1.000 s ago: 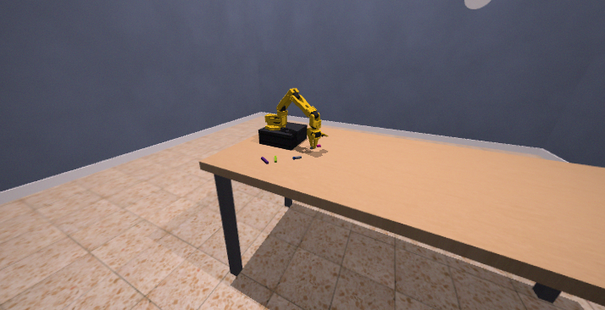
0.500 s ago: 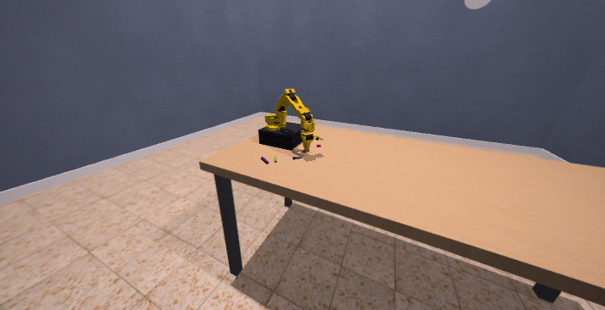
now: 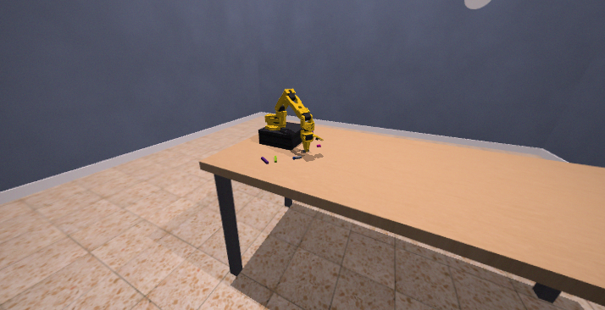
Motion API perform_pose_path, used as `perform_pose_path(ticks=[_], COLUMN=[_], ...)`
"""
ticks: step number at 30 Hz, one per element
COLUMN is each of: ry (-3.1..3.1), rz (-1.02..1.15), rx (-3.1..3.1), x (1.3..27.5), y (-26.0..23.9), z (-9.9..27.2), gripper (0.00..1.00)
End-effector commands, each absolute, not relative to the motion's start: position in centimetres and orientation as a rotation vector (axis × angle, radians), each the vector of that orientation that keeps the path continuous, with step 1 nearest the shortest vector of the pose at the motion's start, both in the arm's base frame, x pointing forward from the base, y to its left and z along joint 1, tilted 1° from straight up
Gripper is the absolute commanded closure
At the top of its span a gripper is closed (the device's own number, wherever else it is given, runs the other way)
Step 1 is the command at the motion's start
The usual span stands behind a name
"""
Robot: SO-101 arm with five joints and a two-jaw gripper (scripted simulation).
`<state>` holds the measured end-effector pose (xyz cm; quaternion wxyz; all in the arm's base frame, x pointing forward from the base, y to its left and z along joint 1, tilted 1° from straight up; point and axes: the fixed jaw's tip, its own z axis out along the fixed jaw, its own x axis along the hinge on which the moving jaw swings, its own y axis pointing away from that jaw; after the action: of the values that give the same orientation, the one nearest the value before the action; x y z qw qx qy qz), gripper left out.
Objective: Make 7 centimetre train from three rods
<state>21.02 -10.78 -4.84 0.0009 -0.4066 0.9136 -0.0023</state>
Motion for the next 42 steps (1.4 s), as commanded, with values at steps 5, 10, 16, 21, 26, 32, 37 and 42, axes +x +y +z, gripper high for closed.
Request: perform_pose_path(ticks=[5, 10, 16, 21, 26, 32, 37, 42], ry=[2.876, 2.884, 2.884, 2.884, 2.884, 2.884, 2.884, 2.884], rz=[0.003, 0.012, 0.012, 0.012, 0.012, 0.012, 0.012, 0.012], rx=[-1.269, -1.261, -1.261, -1.261, -1.261, -1.261, -1.261, -1.261], x=[20.9, 20.5, 20.5, 20.5, 20.5, 20.6, 20.6, 20.5], y=[-10.9, -11.3, -11.3, -11.3, -11.3, -11.3, -11.3, -11.3], z=[-5.0, -4.8, -4.8, -4.8, -4.8, -5.0, -5.3, -5.9], gripper=[1.0, 1.0, 1.0, 1.0, 1.0, 1.0, 1.0, 1.0])
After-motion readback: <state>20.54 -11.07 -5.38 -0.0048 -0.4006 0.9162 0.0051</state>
